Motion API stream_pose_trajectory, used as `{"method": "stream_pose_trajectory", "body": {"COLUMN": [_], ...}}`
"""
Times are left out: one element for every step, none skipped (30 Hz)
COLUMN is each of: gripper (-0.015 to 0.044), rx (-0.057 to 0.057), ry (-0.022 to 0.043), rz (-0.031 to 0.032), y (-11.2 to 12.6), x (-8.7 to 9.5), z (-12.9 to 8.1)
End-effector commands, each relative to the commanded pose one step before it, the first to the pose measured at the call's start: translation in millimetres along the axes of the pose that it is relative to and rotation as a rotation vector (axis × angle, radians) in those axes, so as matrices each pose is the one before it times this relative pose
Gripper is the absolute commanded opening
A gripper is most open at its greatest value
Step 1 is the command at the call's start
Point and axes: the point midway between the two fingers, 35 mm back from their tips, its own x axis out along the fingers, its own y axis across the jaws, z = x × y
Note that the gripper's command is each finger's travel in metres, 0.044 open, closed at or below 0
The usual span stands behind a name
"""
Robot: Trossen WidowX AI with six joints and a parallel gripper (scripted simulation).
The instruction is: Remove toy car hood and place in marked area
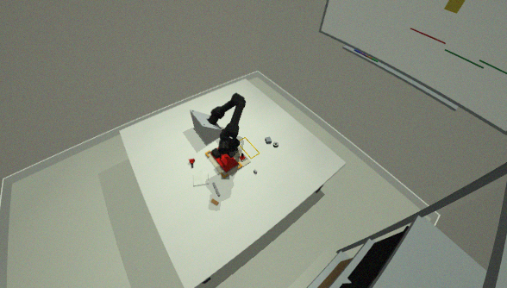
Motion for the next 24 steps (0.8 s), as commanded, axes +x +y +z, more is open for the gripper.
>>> {"method": "stream_pose_trajectory", "body": {"gripper": [0.044,0.044,0.044,0.044,0.044,0.044,0.044,0.044,0.044,0.044,0.044,0.044,0.044,0.044,0.044,0.044,0.044,0.044,0.044,0.044,0.044,0.044,0.044,0.044], "rx": [-0.0038,0.0,0.0,0.0,0.0,0.0,0.0,0.0,0.0,0.0,0.0,0.0,0.0,0.0,0.0,0.0,0.0,0.0,0.0,0.0,0.0,0.0,0.0,0.0], "ry": [0.01197,-0.00002,-0.00002,-0.00002,-0.00002,-0.00002,-0.00002,-0.00002,-0.00002,-0.00001,-0.00001,-0.00001,-0.00001,-0.00001,-0.00001,-0.00001,-0.00001,-0.00001,-0.00001,-0.00001,-0.00001,-0.00001,-0.00001,-0.00001], "rz": [0.00205,-0.00002,-0.00002,-0.00002,-0.00001,-0.00001,-0.00001,-0.00001,-0.00001,-0.00001,-0.00001,0.0,0.0,0.0,0.0,0.0,0.0,0.00001,0.00001,0.00001,0.00001,0.00001,0.00001,0.00002], "y": [-0.37,-0.02,-0.02,-0.01,-0.01,-0.01,-0.01,-0.01,-0.01,-0.01,0.0,0.0,0.0,0.0,0.0,0.0,0.01,0.01,0.01,0.01,0.01,0.01,0.02,0.02], "x": [4.81,0.77,0.77,0.77,0.78,0.78,0.78,0.78,0.78,0.78,0.78,0.78,0.78,0.78,0.78,0.78,0.78,0.78,0.78,0.78,0.77,0.77,0.77,0.77], "z": [-2.02,0.06,0.06,0.06,0.06,0.06,0.06,0.05,0.05,0.05,0.05,0.05,0.05,0.05,0.04,0.04,0.04,0.04,0.04,0.04,0.04,0.04,0.04,0.03]}}
